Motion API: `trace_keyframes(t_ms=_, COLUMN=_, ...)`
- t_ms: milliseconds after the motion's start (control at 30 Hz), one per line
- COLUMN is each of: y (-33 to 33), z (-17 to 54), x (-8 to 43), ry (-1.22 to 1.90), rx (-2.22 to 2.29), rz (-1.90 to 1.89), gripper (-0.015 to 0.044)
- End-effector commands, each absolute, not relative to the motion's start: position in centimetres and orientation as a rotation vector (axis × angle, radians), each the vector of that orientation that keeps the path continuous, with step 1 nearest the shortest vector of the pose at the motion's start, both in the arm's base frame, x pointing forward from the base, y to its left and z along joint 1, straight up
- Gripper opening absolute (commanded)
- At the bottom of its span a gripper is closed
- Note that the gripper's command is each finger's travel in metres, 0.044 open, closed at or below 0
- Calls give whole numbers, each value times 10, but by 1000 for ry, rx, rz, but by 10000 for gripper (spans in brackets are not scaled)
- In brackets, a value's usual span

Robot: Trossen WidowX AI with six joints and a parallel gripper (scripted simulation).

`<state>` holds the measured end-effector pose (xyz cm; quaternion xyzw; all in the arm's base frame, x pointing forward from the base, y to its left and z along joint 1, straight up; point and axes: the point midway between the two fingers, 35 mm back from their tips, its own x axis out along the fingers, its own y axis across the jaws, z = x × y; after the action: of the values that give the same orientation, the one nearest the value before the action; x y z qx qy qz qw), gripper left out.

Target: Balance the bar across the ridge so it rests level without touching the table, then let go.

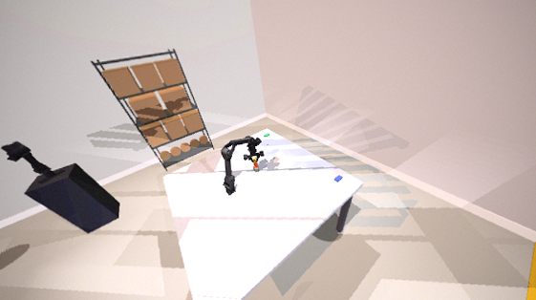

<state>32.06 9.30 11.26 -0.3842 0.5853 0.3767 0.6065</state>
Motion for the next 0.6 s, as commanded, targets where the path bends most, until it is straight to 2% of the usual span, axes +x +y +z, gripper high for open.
trace_keyframes(t_ms=0, y=93, z=112, x=321, ry=1354, rx=-886, rz=872, gripper=0)
trace_keyframes(t_ms=567, y=93, z=110, x=321, ry=1354, rx=-886, rz=872, gripper=0)
